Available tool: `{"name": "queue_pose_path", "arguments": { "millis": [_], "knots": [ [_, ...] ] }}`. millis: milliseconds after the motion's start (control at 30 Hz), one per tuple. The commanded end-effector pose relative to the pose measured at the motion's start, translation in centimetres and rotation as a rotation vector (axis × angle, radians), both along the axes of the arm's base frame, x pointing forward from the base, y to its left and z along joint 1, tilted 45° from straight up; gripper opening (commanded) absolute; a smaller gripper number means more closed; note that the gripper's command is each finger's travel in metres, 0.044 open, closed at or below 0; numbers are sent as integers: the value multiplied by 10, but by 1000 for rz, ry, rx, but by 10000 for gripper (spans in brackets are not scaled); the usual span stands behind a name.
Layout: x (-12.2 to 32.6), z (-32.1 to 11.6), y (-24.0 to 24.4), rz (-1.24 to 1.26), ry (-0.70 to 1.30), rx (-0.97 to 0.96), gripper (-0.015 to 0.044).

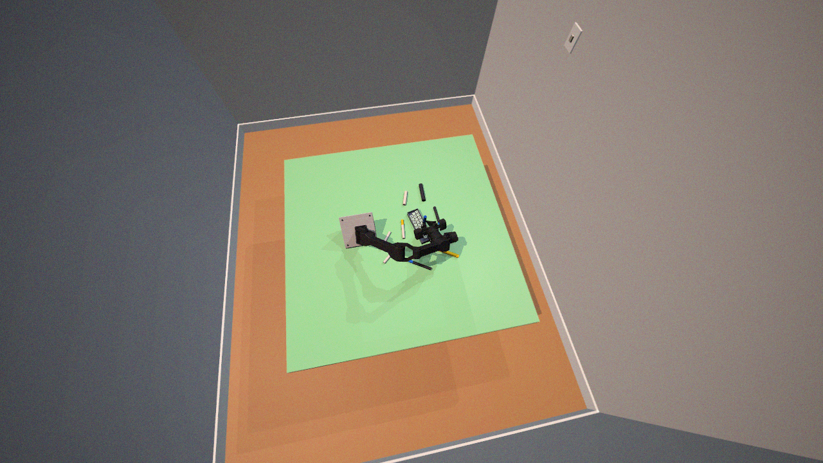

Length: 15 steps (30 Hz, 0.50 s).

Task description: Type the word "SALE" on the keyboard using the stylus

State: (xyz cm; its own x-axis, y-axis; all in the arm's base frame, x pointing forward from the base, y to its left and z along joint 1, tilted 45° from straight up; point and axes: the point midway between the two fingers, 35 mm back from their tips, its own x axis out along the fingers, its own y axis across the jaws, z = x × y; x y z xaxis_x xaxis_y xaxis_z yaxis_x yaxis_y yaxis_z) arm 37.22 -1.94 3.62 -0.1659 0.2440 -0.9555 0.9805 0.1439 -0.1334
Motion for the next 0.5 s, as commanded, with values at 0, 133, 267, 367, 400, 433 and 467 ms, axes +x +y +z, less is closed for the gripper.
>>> {"name": "queue_pose_path", "arguments": {
  "millis": [0,133,267,367,400,433,467],
  "knots": [
    [0,0,0,6,-1,-4,81],
    [0,0,0,6,-1,-4,81],
    [0,3,3,6,-1,-3,81],
    [-1,14,14,6,-1,-3,81],
    [-1,18,19,6,-1,-2,81],
    [-2,22,23,6,-1,-2,81],
    [-2,25,26,6,-1,-1,81]
  ]
}}
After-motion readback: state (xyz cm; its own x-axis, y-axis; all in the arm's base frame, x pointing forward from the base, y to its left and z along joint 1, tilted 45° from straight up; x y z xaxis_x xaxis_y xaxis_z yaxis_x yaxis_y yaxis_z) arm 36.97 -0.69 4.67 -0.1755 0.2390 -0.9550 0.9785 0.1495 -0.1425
